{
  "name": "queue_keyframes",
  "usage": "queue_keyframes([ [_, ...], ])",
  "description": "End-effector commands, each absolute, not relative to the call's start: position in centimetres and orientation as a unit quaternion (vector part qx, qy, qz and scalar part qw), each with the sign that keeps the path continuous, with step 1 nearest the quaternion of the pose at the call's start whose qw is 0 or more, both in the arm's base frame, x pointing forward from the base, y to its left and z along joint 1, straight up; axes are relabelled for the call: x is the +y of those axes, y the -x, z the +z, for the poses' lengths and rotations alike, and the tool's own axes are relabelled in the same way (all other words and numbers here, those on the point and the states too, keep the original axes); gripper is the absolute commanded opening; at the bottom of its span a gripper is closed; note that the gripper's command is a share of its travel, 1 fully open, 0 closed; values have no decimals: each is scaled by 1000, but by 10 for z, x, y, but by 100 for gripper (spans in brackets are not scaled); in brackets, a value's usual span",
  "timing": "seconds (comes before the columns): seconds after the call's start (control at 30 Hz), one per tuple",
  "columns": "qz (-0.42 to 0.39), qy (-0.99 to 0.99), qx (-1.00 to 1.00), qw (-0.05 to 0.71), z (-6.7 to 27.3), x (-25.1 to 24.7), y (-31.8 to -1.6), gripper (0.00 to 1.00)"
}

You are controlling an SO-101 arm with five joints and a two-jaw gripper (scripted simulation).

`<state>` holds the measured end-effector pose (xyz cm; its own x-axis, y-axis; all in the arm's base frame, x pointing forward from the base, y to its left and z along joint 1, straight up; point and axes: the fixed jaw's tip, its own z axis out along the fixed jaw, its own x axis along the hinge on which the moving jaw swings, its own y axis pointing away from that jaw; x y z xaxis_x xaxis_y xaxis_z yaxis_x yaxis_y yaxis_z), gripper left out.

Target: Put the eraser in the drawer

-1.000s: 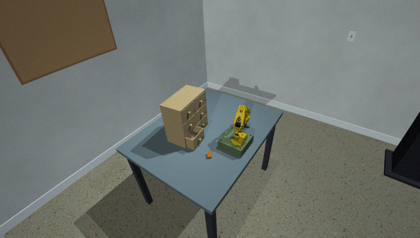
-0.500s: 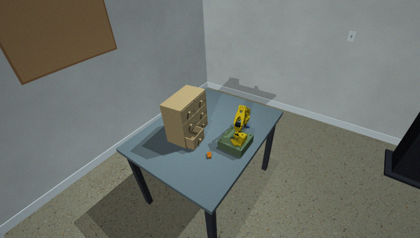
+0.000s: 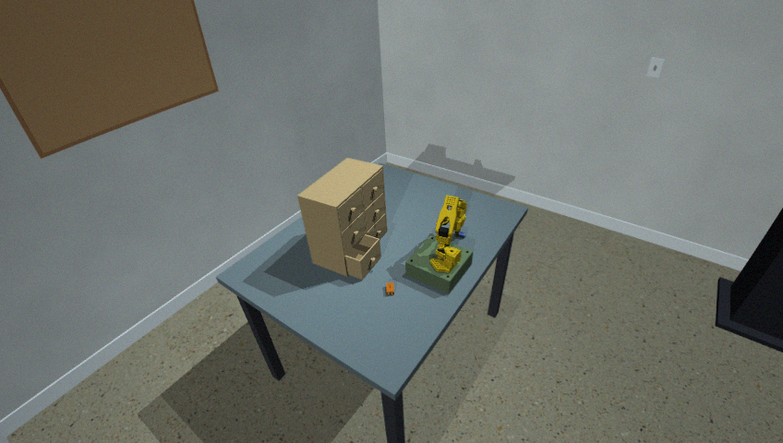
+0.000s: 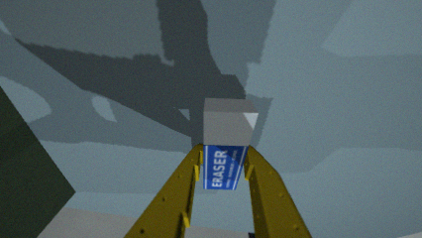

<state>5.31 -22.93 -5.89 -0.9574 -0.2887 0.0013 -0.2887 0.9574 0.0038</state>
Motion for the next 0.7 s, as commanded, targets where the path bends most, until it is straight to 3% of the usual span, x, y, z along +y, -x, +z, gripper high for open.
queue_keyframes([
  [0.0, -4, -147, -989, 0, -48, -228, -53, 0],
  [0.67, -4, -147, -989, 0, -12, -227, -52, 0],
])
